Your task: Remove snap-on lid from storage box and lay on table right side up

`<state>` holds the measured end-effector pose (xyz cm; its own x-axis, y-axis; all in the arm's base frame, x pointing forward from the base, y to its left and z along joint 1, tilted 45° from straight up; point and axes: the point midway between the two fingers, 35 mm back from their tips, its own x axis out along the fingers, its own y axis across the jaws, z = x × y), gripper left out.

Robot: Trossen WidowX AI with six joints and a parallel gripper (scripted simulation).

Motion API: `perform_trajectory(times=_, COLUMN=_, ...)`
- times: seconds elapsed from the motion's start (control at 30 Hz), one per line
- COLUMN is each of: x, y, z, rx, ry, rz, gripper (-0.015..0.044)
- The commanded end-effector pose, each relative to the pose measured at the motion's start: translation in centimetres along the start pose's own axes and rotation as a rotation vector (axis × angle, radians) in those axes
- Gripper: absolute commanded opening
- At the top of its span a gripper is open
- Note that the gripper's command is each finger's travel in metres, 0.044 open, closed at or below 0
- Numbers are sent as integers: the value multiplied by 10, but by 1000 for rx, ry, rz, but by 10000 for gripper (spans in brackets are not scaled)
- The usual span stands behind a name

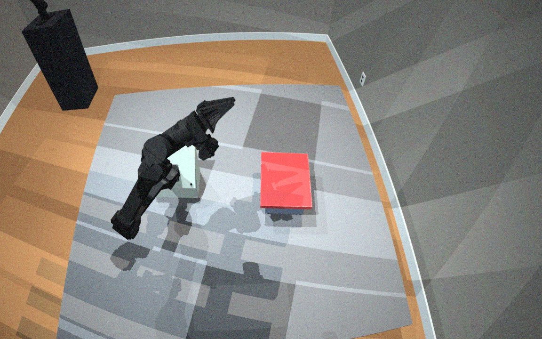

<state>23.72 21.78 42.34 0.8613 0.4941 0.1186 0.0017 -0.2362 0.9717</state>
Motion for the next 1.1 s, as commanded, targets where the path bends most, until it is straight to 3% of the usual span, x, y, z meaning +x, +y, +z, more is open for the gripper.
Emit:
perform_trajectory(times=0.0, x=17, y=-55, z=28, rx=-88, ry=-148, rz=-121, gripper=235)
perform_trajectory(times=0.27, x=24, y=-148, z=84, rx=-259, ry=-393, rz=-339, gripper=235)
perform_trajectory(times=0.5, x=-7, y=-237, z=154, rx=-492, ry=-654, rz=-593, gripper=235)
perform_trajectory(times=0.8, x=-72, y=-298, z=218, rx=-771, ry=-884, rz=-857, gripper=235)
perform_trajectory(times=1.07, x=-73, y=-300, z=219, rx=-779, ry=-889, rz=-864, gripper=235)
